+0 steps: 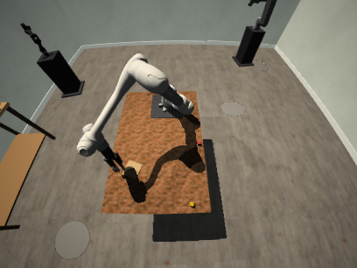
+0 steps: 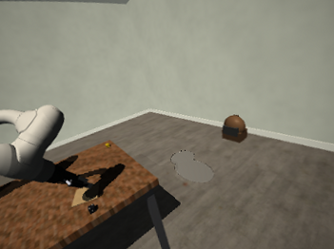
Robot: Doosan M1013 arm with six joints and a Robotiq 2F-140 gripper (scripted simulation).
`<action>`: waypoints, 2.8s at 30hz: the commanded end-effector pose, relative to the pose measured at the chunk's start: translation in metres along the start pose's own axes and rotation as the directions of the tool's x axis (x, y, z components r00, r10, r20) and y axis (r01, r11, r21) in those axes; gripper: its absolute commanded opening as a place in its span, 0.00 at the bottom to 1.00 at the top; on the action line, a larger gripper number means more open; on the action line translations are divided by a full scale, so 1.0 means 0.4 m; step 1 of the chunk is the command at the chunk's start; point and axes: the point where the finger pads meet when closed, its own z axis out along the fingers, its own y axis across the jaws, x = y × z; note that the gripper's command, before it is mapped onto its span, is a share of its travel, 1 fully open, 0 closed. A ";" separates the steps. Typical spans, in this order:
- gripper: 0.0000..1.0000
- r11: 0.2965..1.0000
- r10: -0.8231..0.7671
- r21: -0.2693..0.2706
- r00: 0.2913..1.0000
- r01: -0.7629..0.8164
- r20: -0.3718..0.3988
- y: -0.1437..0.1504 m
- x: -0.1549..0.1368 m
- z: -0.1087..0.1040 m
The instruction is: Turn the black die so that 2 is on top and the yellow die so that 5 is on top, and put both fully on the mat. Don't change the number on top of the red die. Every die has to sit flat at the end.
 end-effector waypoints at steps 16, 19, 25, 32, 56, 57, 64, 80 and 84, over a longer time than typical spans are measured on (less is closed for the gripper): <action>0.35 0.954 0.224 0.279 0.875 -0.107 -0.430 -0.143 0.007 -0.118; 0.35 0.926 0.279 0.362 0.845 -0.111 -0.456 -0.178 -0.005 -0.158; 0.35 0.916 0.295 0.386 0.837 -0.111 -0.461 -0.188 -0.009 -0.170; 1.00 0.916 0.295 0.386 0.837 -0.111 -0.461 -0.188 -0.009 -0.170; 0.35 0.905 0.329 0.401 0.832 -0.143 -0.446 -0.199 0.046 -0.124; 0.35 0.905 0.329 0.401 0.832 -0.143 -0.446 -0.199 0.046 -0.124; 0.35 0.905 0.329 0.401 0.832 -0.143 -0.446 -0.199 0.046 -0.124; 0.35 0.905 0.329 0.401 0.832 -0.143 -0.446 -0.199 0.046 -0.124; 0.35 0.905 0.329 0.401 0.832 -0.143 -0.446 -0.199 0.046 -0.123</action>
